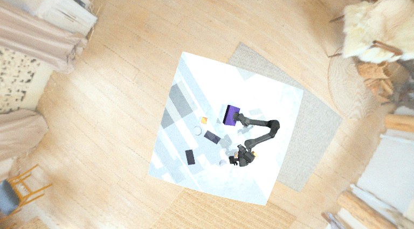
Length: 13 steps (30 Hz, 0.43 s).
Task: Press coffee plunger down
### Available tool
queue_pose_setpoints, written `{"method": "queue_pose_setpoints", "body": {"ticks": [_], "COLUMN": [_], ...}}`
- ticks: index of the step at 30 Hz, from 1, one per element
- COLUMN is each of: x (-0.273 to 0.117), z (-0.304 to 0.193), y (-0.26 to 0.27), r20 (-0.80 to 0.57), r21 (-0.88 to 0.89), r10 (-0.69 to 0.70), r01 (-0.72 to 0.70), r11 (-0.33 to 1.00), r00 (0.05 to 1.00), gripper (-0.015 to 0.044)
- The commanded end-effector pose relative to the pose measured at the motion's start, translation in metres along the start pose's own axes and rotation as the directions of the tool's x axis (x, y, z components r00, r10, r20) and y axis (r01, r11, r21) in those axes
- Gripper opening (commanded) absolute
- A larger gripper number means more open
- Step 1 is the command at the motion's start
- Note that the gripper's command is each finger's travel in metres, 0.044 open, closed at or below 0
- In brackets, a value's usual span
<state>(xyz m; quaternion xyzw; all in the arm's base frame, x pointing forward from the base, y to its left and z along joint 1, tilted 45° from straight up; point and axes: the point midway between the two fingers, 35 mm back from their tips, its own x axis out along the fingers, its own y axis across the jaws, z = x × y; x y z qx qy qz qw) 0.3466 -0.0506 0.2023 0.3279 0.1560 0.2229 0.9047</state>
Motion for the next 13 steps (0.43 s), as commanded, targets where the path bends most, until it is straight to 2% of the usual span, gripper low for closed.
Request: {"method": "queue_pose_setpoints", "body": {"ticks": [1, 13], "x": [-0.0314, -0.0397], "z": [0.0338, 0.0391], "y": [0.0091, 0.0106], "r20": [0.009, 0.010], "r21": [-0.018, -0.015], "r10": [0.010, 0.013], "r01": [-0.010, -0.013], "r11": [1.000, 1.000], "r00": [1.000, 1.000], "gripper": [0.0440, 0.0440]}}
